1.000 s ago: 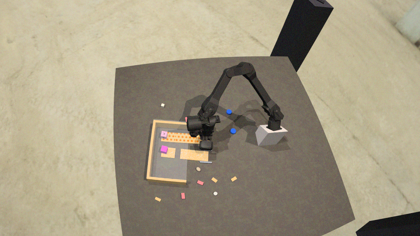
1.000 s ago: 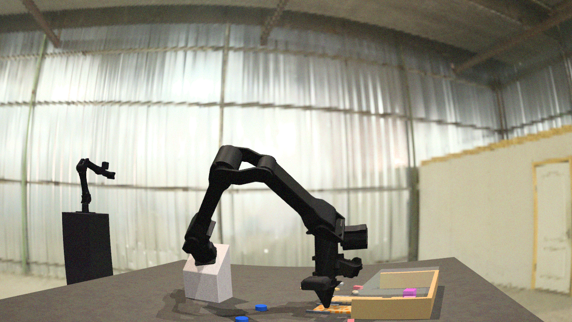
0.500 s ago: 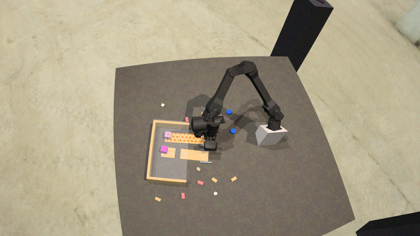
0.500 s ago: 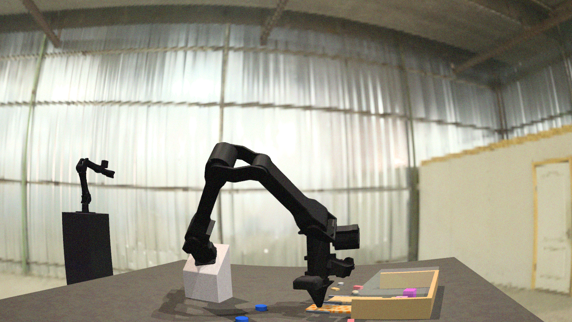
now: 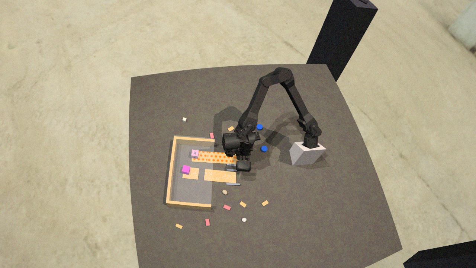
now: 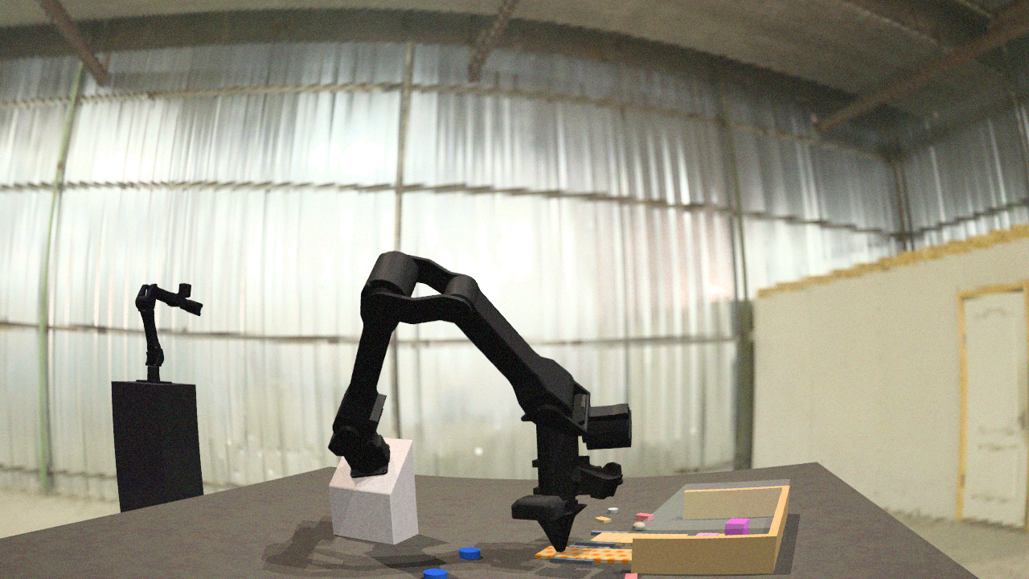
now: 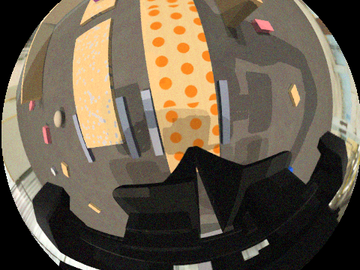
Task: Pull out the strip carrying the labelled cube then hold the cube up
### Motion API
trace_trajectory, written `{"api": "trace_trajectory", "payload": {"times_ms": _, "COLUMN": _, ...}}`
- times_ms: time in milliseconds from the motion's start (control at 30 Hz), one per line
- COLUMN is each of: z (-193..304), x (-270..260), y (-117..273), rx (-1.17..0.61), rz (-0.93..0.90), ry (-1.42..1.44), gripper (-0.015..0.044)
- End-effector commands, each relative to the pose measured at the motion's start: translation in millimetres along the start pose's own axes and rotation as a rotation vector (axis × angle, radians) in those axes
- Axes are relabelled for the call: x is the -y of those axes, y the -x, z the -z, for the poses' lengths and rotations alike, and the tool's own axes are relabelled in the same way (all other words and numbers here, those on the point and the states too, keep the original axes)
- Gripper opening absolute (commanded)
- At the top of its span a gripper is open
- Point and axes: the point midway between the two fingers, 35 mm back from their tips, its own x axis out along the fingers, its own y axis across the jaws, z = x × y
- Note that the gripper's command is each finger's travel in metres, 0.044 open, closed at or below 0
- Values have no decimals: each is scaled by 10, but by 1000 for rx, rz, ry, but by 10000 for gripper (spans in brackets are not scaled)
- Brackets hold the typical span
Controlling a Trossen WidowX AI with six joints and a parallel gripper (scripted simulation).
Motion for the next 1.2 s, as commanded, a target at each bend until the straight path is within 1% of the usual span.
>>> {"api": "trace_trajectory", "payload": {"times_ms": 0, "z": 131, "x": 6, "y": -40, "rx": -20, "rz": 4, "ry": 5, "gripper": 0}}
{"api": "trace_trajectory", "payload": {"times_ms": 1167, "z": 657, "x": -2, "y": -33, "rx": -22, "rz": 4, "ry": 7, "gripper": 0}}
